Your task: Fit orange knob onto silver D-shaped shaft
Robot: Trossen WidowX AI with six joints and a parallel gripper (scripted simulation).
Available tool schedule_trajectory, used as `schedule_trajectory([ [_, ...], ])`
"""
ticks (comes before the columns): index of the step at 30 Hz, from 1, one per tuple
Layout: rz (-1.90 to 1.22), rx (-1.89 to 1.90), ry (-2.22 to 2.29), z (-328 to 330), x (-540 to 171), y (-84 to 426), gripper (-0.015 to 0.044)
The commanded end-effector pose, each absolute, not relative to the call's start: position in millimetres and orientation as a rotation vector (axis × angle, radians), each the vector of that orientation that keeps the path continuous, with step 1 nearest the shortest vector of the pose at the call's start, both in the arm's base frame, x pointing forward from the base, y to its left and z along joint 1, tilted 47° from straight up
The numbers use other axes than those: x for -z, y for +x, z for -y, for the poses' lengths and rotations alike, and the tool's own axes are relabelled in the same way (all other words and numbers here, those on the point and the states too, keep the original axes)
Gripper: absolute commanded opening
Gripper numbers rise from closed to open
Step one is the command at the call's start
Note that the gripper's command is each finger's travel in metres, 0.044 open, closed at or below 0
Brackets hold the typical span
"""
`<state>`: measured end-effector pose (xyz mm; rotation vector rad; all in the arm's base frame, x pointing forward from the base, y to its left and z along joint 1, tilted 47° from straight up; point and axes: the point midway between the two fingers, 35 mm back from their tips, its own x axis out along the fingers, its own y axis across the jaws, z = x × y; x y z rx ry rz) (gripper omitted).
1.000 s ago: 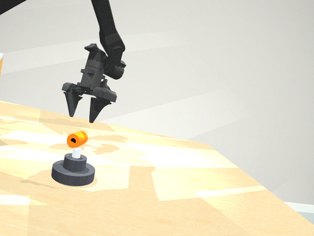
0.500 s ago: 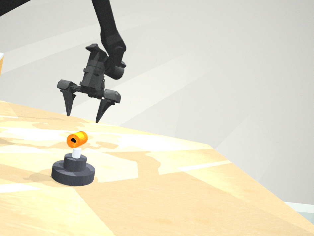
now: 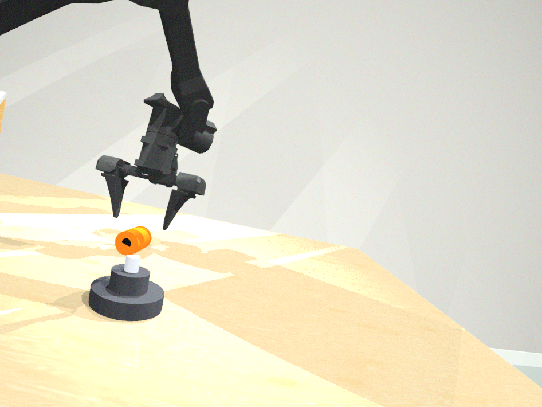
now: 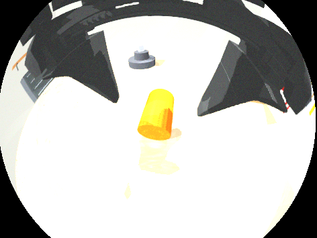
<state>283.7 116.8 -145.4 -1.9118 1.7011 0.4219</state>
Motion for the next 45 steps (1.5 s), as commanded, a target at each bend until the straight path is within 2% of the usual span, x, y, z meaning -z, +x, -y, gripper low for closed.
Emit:
schedule_trajectory([
  [1, -1.701, -0.423, -1.923, -110.9, 150.2, 284.9, 0.0440],
  [21, -1.703, -0.420, -1.924, -89.4, 170.8, 288.9, 0.0440],
  [29, -1.703, -0.420, -1.924, -89.4, 170.8, 288.9, 0.0240],
  [38, -1.703, -0.420, -1.924, -89.4, 170.8, 288.9, 0.0240],
  [45, -1.703, -0.420, -1.924, -89.4, 170.8, 288.9, 0.0193],
])
